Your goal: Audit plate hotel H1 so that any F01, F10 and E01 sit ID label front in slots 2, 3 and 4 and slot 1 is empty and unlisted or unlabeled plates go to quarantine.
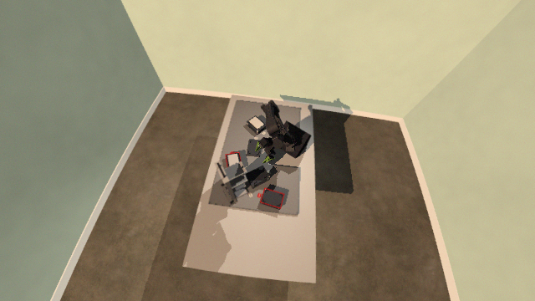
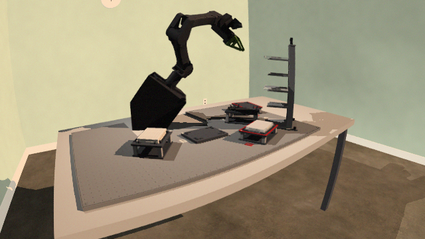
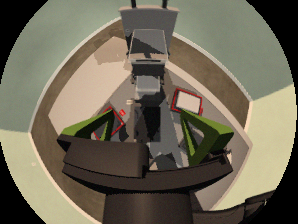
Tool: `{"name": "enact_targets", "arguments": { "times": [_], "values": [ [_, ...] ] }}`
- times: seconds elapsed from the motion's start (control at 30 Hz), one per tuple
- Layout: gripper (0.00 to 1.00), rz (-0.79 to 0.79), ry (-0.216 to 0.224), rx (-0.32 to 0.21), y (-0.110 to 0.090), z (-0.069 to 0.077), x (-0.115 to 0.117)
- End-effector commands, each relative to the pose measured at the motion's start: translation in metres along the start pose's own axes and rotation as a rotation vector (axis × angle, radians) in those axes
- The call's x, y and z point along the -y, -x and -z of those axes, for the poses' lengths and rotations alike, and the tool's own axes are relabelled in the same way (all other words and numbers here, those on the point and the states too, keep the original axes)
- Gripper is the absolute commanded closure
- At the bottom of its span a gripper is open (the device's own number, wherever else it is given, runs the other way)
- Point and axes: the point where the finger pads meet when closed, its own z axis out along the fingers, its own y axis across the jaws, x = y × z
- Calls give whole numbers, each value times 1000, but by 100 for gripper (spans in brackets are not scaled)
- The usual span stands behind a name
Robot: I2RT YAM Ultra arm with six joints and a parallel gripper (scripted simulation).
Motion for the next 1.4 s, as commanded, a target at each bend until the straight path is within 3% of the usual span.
{"name": "enact_targets", "arguments": {
  "times": [0.0,0.23,0.3,0.33,0.37,0.67,1.03,1.1,1.37],
  "values": [
    [0,-8,-13,11,0,24,0],
    [0,-11,-13,11,3,15,3],
    [0,-24,-14,3,4,6,7],
    [0,-50,-9,10,12,6,8],
    [0,-32,-15,-2,12,2,0],
    [0,-25,-15,2,4,0,0],
    [0,-9,-13,12,11,-20,1],
    [0,-11,-22,-23,7,-34,3],
    [0,-11,-22,-23,9,-43,3]
  ]
}}
